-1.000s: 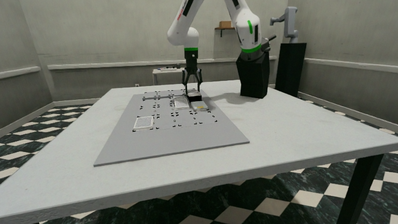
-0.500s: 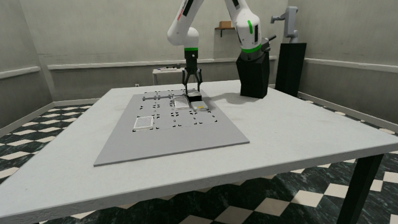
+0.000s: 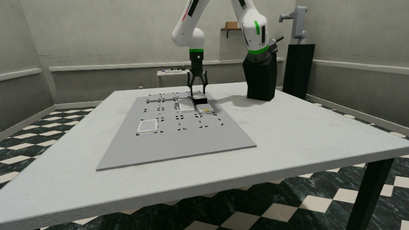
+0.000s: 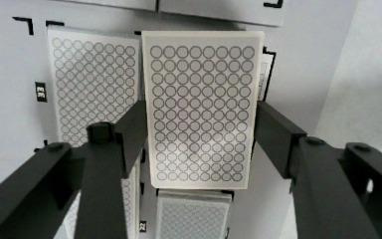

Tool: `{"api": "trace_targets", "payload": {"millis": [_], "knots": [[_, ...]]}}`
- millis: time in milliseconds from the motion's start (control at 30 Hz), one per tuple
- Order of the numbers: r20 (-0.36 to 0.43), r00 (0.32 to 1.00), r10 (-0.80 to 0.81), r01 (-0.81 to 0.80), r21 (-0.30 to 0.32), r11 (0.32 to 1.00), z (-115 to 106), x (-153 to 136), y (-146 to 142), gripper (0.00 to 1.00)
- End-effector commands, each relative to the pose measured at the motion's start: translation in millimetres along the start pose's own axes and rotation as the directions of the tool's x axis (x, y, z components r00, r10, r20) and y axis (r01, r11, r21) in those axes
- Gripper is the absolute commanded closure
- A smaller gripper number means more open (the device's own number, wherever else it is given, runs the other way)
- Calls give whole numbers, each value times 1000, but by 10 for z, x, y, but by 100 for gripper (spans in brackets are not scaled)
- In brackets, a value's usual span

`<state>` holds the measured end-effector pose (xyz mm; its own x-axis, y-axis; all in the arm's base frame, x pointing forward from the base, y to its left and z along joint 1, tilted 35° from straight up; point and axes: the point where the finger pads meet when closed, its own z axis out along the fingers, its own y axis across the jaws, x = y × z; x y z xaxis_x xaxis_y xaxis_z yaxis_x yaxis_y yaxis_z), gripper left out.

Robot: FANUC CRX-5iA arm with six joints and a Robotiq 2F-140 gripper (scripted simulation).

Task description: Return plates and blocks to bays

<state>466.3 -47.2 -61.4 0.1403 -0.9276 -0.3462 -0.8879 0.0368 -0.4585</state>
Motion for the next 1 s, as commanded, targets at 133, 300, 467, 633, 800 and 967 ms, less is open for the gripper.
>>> {"api": "trace_targets", "payload": {"millis": [133, 300, 467, 633, 800, 967], "knots": [[-1, 1000, 0, 0, 1, 1000, -7, 4, -3, 40], [-1, 1000, 0, 0, 1, 1000, -7, 4, -3, 41], [-1, 1000, 0, 0, 1, 1000, -7, 4, -3, 41], [-1, 1000, 0, 0, 1, 1000, -7, 4, -3, 41], [-1, 1000, 0, 0, 1, 1000, -7, 4, -3, 41], [-1, 1000, 0, 0, 1, 1000, -7, 4, -3, 42]]}}
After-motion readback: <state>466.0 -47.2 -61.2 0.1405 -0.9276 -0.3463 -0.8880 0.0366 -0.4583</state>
